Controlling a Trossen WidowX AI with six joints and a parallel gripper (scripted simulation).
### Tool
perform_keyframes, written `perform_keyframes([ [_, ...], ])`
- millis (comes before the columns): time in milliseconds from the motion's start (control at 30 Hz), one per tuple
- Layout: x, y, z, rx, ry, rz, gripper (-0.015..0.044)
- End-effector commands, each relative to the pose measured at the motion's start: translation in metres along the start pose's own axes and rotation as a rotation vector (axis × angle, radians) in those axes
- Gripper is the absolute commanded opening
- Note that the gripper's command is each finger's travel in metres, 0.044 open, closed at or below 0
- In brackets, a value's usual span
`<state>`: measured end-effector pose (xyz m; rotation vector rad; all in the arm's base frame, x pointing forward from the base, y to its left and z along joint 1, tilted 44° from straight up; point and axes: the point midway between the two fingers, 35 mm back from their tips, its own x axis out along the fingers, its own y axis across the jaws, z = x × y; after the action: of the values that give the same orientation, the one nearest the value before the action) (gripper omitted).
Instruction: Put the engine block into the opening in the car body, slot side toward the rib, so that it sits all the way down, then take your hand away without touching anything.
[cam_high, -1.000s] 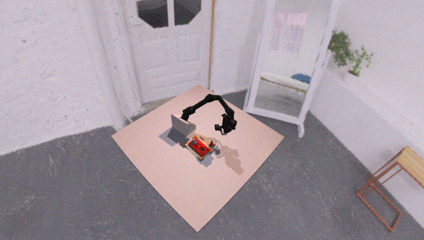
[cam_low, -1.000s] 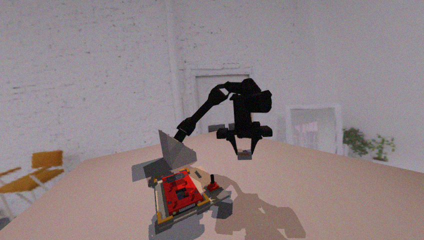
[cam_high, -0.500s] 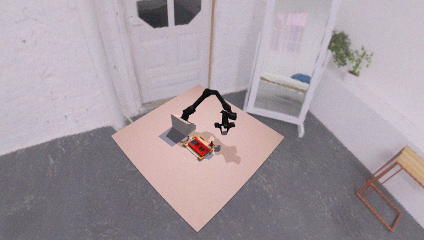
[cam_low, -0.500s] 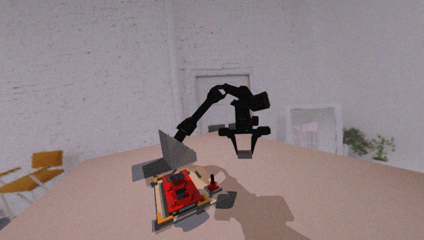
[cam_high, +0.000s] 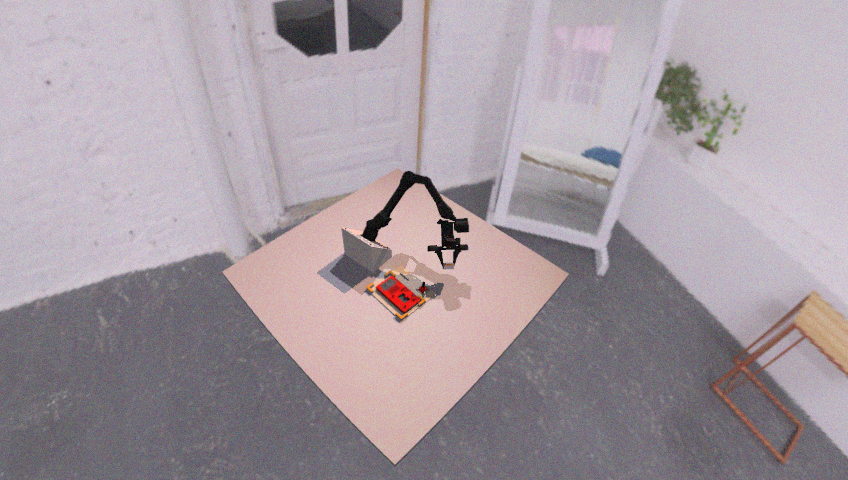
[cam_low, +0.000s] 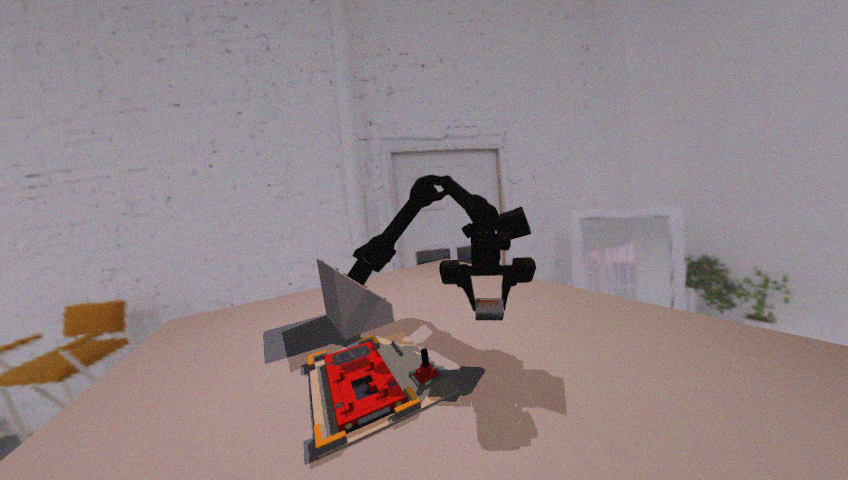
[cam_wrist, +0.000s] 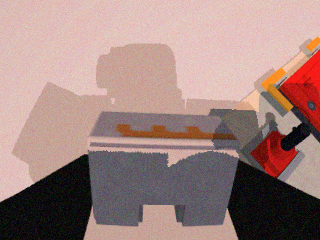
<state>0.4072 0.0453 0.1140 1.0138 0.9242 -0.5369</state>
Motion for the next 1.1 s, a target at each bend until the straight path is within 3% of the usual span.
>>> perform_keyframes([
  [0, -0.005, 0.001, 0.002, 0.017, -0.069, 0.018, 0.0000],
  [367, 0.005, 0.001, -0.013, 0.019, -0.170, 0.017, 0.0000],
  [1067, 0.032, 0.002, -0.044, 0.020, -0.170, 0.018, 0.0000],
])
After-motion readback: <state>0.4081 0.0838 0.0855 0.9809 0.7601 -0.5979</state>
